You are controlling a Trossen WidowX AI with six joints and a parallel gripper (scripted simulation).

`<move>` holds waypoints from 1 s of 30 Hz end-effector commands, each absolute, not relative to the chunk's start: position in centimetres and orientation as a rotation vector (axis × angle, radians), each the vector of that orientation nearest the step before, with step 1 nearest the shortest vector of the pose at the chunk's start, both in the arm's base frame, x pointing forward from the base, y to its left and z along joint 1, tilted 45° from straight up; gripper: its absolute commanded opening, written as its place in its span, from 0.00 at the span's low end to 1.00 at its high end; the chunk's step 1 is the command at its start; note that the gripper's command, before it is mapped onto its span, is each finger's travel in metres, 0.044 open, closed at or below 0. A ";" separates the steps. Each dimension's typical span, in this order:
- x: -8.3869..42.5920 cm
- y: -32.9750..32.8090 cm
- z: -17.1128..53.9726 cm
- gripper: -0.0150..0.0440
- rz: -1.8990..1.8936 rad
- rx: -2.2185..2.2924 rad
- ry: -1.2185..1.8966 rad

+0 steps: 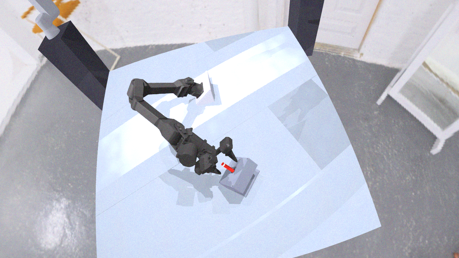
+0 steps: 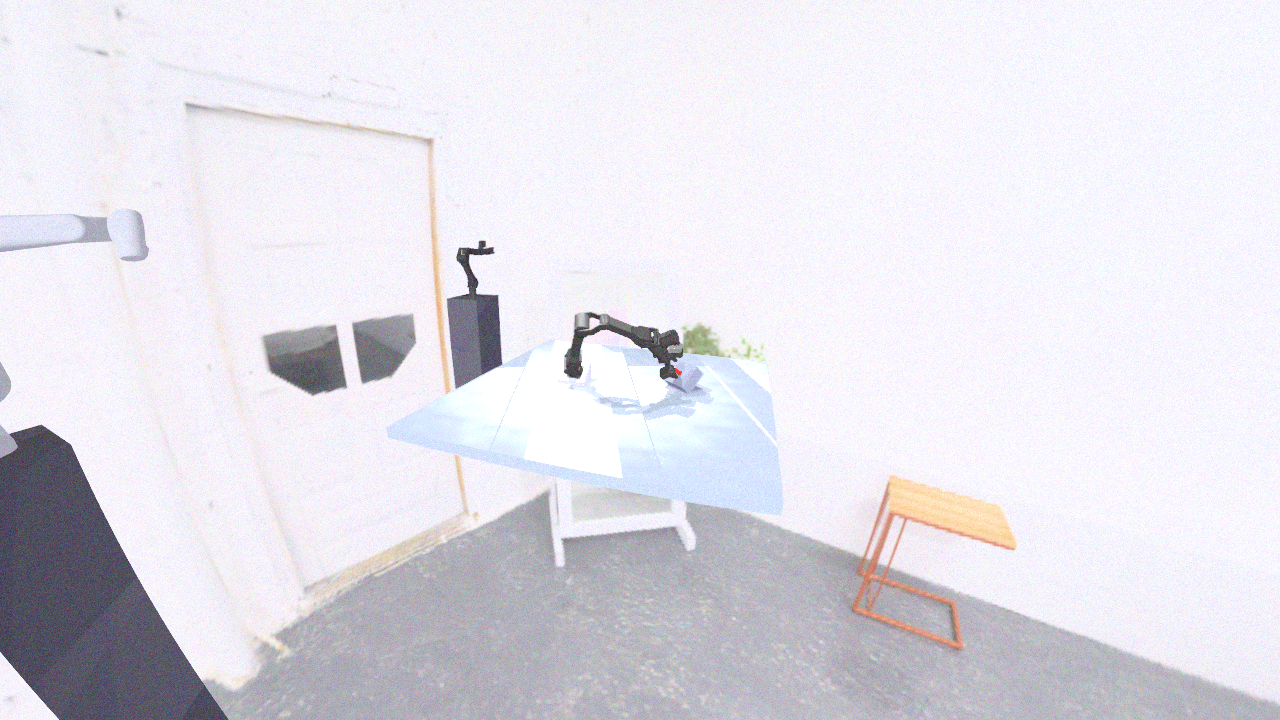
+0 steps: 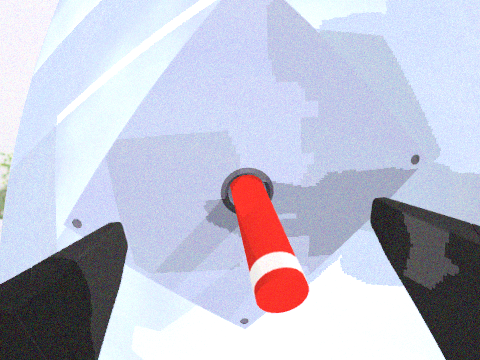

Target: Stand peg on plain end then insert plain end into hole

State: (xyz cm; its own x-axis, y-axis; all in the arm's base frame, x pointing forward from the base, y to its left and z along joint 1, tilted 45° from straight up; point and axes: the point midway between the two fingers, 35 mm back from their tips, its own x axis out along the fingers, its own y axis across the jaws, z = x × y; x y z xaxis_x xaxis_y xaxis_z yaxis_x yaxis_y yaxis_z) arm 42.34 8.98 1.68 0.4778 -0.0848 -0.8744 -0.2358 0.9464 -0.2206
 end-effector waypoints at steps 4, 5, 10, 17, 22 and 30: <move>41.9 9.1 3.0 1.00 0.092 -0.328 1.067; 41.9 9.1 3.2 1.00 0.092 -0.328 1.067; 41.5 9.3 3.9 1.00 0.094 -0.329 1.068; 41.0 9.4 5.0 1.00 0.096 -0.330 1.069; 40.6 9.5 5.7 1.00 0.097 -0.331 1.070; 39.9 9.6 6.9 1.00 0.099 -0.332 1.071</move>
